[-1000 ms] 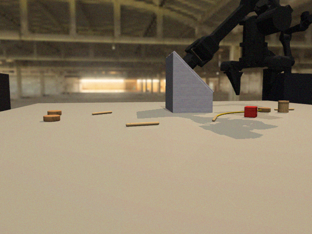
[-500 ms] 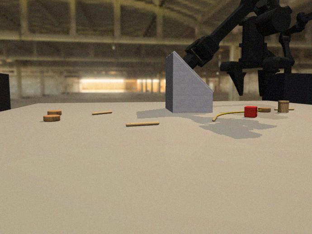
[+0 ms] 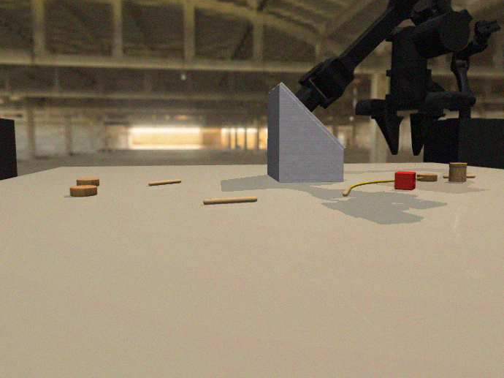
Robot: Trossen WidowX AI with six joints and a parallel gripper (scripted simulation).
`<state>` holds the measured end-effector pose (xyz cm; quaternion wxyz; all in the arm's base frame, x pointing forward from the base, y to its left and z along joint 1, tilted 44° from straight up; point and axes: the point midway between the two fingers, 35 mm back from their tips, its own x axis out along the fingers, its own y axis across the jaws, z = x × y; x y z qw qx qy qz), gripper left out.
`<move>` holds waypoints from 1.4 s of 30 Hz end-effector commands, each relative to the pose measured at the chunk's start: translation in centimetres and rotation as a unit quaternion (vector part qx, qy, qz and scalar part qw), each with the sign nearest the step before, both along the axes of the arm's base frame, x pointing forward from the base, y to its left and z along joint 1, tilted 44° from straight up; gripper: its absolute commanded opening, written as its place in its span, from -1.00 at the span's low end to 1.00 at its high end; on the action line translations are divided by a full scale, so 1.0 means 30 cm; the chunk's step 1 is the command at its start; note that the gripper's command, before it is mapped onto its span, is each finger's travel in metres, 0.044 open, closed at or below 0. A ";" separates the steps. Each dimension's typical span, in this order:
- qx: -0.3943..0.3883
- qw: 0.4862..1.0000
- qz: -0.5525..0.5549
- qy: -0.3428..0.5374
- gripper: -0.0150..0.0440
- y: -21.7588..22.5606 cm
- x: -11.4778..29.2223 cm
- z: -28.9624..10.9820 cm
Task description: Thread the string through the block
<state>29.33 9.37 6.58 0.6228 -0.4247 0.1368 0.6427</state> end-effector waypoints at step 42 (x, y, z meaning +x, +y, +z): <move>0.000 1.000 0.000 0.000 -0.31 0.000 0.000 0.000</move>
